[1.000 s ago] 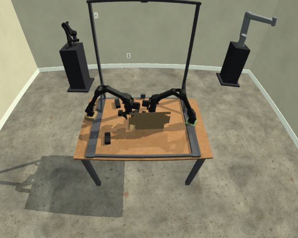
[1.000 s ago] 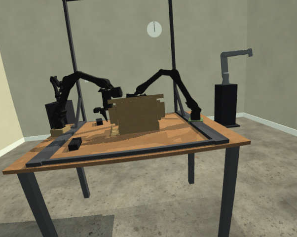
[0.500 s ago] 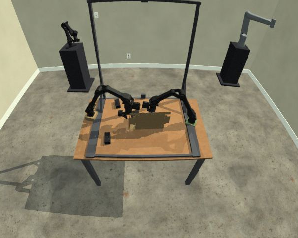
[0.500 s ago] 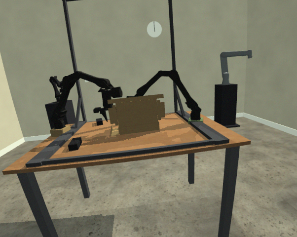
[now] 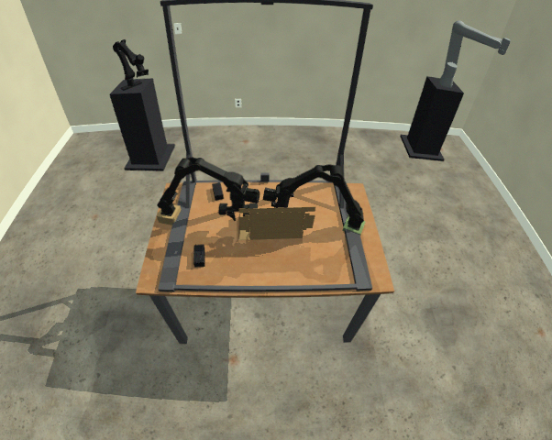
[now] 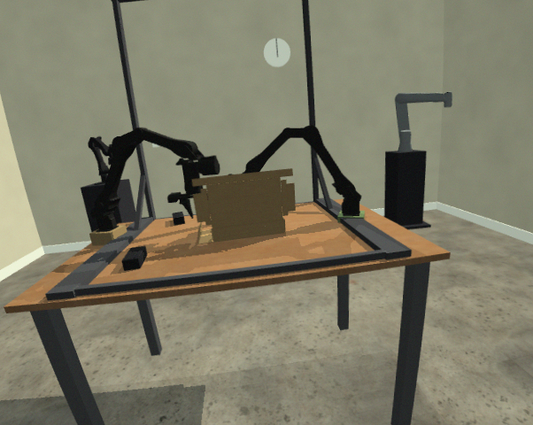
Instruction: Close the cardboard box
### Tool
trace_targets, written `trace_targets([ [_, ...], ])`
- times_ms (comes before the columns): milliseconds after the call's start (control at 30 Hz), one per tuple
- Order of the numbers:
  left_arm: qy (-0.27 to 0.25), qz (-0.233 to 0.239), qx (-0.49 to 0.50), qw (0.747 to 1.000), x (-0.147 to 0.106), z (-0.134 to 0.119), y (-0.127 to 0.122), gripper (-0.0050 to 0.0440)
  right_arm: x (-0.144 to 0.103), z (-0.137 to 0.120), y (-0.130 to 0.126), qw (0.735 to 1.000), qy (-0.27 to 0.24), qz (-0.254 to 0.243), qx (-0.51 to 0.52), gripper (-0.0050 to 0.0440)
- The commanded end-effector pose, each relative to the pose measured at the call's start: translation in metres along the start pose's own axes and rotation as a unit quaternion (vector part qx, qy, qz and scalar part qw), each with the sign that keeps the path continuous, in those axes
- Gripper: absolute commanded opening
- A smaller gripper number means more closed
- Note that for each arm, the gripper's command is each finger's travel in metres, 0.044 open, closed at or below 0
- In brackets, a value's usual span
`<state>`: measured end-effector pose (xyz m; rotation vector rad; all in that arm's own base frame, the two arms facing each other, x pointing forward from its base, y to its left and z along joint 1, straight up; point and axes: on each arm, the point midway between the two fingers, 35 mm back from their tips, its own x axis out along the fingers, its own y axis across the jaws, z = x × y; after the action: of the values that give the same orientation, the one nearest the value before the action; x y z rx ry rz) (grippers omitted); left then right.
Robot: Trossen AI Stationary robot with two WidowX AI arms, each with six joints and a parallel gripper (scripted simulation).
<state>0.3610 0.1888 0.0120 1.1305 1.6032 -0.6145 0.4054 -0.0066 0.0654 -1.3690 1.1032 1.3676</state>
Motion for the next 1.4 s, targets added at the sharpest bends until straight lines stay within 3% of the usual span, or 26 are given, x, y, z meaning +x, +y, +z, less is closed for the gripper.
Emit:
trace_targets([
  [0, -0.006, -0.015, 0.005, 1.000, 0.015, 0.009, -0.012, 0.0103, -0.009, -0.001, -0.002, 1.000, 0.004, -0.012, -0.002, 0.0181],
  [300, -0.005, -0.017, 0.006, 1.000, 0.034, 0.023, -0.040, 0.0103, -0.009, -0.001, -0.002, 1.000, 0.004, -0.012, -0.002, 0.0181],
  [433, -0.004, -0.013, 0.005, 1.000, 0.031, 0.020, -0.033, 0.0103, -0.009, -0.001, -0.002, 1.000, 0.004, -0.012, -0.002, 0.0181],
  [600, 0.001, 0.009, -0.003, 1.000, 0.015, 0.006, 0.000, 0.0103, -0.009, -0.001, 0.000, 1.000, 0.004, -0.012, -0.002, 0.0181],
  [1367, 0.001, 0.009, -0.003, 1.000, 0.015, 0.006, 0.000, 0.0103, -0.009, 0.001, 0.009, 1.000, 0.004, -0.011, -0.003, 0.0181],
])
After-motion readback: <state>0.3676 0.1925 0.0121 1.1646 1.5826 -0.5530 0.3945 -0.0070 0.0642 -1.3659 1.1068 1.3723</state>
